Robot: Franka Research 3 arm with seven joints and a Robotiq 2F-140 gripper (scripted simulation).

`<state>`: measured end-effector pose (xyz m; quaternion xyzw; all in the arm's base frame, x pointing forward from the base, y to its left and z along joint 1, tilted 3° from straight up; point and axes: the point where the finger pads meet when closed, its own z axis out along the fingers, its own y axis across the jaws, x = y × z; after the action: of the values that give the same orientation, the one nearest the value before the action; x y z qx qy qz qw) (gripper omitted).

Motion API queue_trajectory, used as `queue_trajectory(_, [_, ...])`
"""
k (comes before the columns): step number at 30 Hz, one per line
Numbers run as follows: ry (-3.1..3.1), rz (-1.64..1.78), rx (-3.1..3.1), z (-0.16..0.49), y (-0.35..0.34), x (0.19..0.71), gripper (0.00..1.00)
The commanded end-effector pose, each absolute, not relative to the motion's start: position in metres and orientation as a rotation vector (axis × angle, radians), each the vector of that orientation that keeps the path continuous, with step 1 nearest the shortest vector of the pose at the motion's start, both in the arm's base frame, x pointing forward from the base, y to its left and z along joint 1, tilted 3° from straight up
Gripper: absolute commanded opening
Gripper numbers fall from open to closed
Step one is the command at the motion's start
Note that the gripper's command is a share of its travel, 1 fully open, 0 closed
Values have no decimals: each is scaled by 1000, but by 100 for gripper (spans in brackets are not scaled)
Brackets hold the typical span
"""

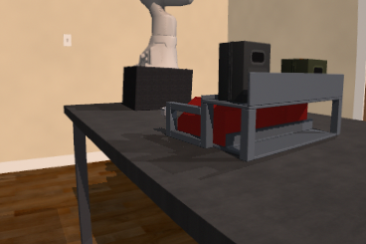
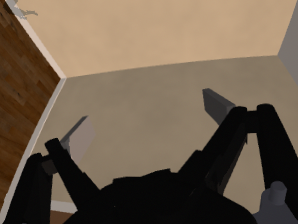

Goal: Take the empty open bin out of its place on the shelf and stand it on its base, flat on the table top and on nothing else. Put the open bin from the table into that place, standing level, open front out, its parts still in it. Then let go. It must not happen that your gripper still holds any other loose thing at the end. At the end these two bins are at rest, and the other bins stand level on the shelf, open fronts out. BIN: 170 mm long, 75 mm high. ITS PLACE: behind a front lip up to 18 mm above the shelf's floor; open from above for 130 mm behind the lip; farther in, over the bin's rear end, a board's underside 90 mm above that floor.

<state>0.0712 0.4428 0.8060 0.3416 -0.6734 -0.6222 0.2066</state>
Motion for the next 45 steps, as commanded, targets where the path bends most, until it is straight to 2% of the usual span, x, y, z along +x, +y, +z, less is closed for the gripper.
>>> queue_trajectory(1, [-1885, -1727, 951, 803, 440, 72, 100])
queue_trajectory(15, [-1945, -1702, 934, 783, 426, 83, 100])
queue_trajectory(32, [-2105, -1631, 885, 727, 385, 114, 100])
queue_trajectory(45, [-2336, -1507, 804, 644, 323, 161, 100])
